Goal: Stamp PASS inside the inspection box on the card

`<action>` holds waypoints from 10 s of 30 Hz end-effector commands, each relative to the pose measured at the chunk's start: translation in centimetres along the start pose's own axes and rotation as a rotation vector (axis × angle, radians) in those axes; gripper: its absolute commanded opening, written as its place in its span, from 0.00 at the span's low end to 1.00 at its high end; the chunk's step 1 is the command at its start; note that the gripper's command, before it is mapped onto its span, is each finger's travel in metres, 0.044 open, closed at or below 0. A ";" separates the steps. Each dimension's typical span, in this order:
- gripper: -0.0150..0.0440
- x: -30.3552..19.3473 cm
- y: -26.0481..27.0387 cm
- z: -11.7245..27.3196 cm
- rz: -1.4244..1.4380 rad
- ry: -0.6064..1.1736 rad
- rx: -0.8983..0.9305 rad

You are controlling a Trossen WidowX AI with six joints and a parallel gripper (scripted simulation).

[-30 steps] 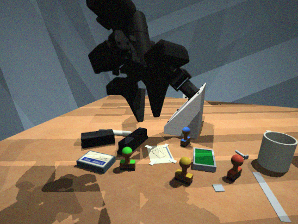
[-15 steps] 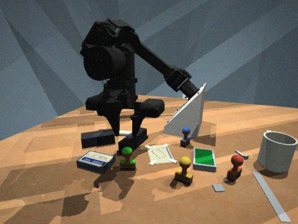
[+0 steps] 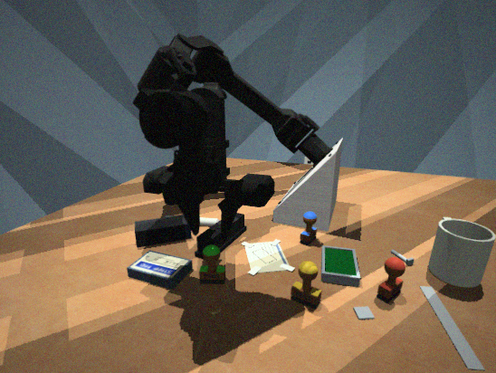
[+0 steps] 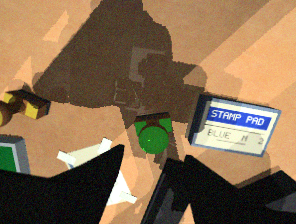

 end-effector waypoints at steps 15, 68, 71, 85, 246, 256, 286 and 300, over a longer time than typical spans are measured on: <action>0.63 0.1 0.1 -3.0 0.005 -0.002 -0.003; 0.25 -0.1 0.0 -5.1 0.000 0.001 -0.003; 0.25 0.0 0.0 -5.0 0.000 0.001 -0.002; 0.25 0.0 0.0 -4.3 0.000 0.001 -0.001; 0.25 -12.1 18.7 -0.7 0.005 0.005 0.008; 0.25 -12.1 18.7 -1.4 0.005 0.005 0.007; 0.25 -12.1 18.7 -3.3 0.006 0.005 0.005; 0.25 -12.2 18.6 -4.2 0.006 0.005 0.003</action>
Point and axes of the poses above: the point midway between the two fingers, 35 mm back from their tips, its own z axis back along the fingers, its own y axis across the jaws, x = y × z, the point moved 7 cm from there along z, back along the fingers, and after that the axes turned 5 degrees about -z, right-handed, at the moved point
